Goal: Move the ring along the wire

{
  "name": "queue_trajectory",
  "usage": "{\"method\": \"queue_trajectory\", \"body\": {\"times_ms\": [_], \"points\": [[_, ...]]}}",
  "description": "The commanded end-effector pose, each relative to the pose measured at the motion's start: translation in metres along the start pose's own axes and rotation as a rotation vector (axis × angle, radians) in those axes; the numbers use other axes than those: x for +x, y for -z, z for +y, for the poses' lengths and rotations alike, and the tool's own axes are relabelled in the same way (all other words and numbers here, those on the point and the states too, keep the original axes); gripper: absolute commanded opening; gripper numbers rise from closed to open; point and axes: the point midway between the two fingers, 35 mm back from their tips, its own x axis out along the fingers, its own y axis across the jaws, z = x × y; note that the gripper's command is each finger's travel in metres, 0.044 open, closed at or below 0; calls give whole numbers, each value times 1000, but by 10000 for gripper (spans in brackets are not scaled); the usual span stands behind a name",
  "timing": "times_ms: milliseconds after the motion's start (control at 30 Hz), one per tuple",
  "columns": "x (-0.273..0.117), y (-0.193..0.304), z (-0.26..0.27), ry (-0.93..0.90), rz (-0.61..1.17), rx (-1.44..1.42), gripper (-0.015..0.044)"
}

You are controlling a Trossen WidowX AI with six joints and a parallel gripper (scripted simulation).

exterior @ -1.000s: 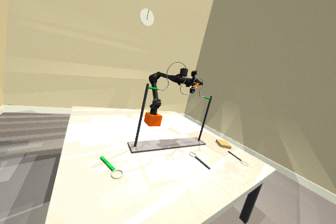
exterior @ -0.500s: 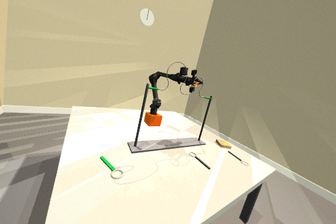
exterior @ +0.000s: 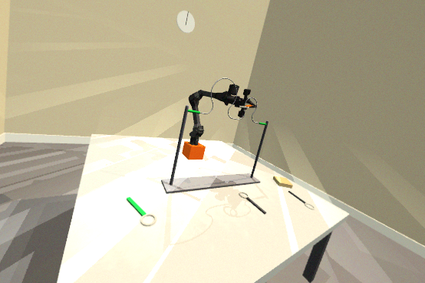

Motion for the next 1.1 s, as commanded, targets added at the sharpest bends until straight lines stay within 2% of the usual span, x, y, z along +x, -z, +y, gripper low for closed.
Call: {"method": "queue_trajectory", "body": {"times_ms": [0,1067], "points": [[0,1,1,13,-3,-48,-150],[1,-3,-21,171,-40,-337,-150]]}}
